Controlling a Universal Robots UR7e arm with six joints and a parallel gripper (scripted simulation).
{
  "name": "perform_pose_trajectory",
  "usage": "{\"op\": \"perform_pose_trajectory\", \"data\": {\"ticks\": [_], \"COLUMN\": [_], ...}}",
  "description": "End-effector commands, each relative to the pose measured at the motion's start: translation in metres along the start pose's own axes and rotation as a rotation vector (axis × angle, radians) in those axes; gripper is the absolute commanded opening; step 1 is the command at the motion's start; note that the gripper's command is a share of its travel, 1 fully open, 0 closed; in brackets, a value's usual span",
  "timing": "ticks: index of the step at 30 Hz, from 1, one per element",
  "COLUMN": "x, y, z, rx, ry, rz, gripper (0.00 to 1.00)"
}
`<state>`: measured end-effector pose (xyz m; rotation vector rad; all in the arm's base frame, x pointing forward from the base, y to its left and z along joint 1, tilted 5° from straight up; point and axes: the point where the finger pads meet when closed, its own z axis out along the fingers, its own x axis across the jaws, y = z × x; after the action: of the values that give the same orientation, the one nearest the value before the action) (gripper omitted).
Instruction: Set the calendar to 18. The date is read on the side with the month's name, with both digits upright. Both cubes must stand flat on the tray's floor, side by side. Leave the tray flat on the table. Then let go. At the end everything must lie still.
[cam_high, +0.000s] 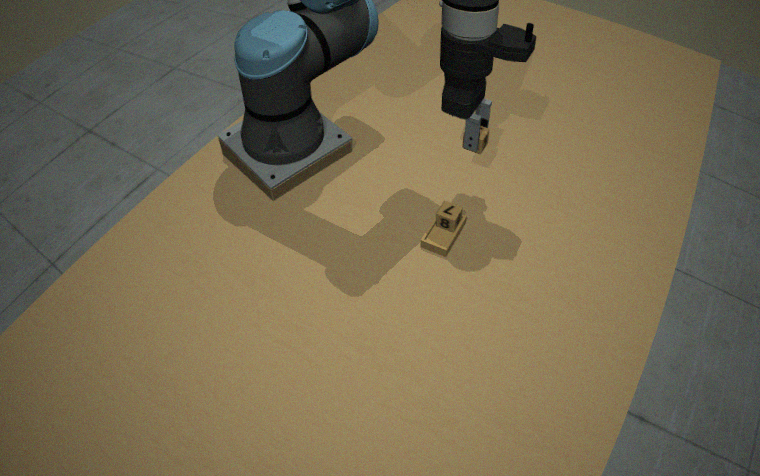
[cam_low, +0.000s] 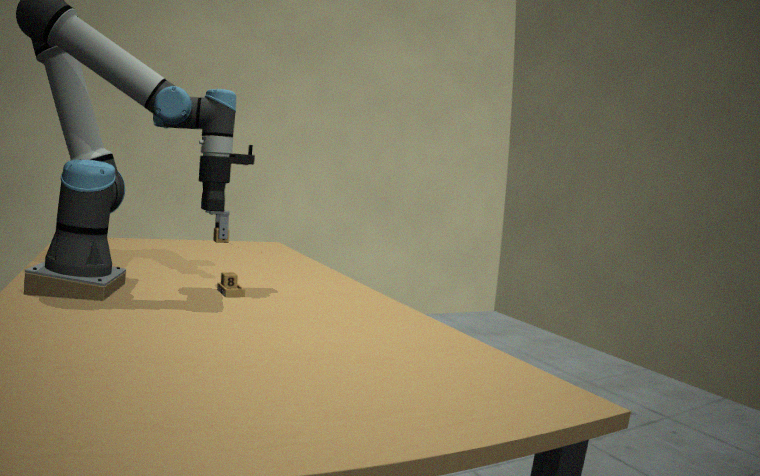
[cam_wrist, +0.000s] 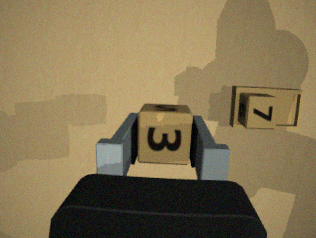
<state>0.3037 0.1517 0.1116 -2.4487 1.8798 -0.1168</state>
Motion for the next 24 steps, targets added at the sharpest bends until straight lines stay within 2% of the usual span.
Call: {"op": "perform_pose_trajectory", "data": {"ticks": [1, 15, 24], "x": [-0.001, -0.001, -0.001], "y": [0.0, 0.0, 0.0], "z": [0.0, 0.0, 0.013], "rx": [0.001, 0.001, 0.001], "ry": [0.0, 0.0, 0.0], "rz": [-0.014, -0.014, -0.014], "gripper": [0.6, 0.6, 0.6]}}
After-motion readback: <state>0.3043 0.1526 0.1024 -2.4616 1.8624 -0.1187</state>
